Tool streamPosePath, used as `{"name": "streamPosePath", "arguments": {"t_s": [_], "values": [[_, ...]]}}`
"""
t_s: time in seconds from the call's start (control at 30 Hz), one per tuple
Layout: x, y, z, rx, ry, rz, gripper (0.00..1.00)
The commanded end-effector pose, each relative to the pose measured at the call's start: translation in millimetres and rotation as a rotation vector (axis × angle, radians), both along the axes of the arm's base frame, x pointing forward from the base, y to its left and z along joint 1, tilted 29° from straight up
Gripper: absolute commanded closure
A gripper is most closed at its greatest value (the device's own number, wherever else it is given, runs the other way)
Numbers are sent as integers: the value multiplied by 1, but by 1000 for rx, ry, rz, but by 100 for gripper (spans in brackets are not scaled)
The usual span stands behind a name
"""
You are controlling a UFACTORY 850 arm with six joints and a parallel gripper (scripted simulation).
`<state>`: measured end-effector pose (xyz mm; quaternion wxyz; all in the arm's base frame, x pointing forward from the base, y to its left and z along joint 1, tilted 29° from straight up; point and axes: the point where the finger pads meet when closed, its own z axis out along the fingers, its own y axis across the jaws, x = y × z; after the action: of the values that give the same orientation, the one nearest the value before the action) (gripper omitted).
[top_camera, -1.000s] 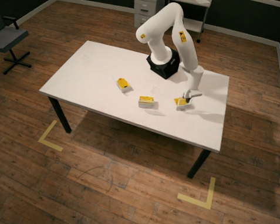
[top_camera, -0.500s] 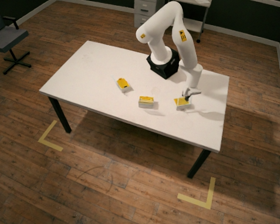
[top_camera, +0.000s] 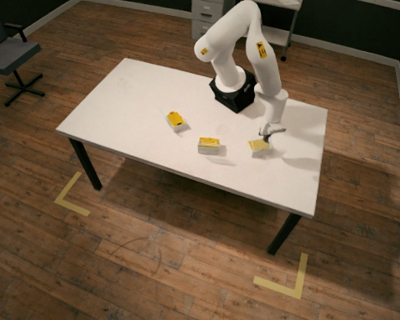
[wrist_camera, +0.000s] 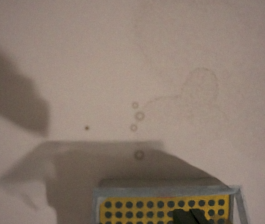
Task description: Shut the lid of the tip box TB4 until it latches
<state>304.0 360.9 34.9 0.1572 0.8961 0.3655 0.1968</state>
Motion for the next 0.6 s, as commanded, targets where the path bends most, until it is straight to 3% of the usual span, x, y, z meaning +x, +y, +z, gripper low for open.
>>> {"name": "streamPosePath", "arguments": {"t_s": [0.0, 0.57], "values": [[0, 0, 0, 1, -1, 0, 100], [-3, 1, 6, 1, -1, 0, 100]]}}
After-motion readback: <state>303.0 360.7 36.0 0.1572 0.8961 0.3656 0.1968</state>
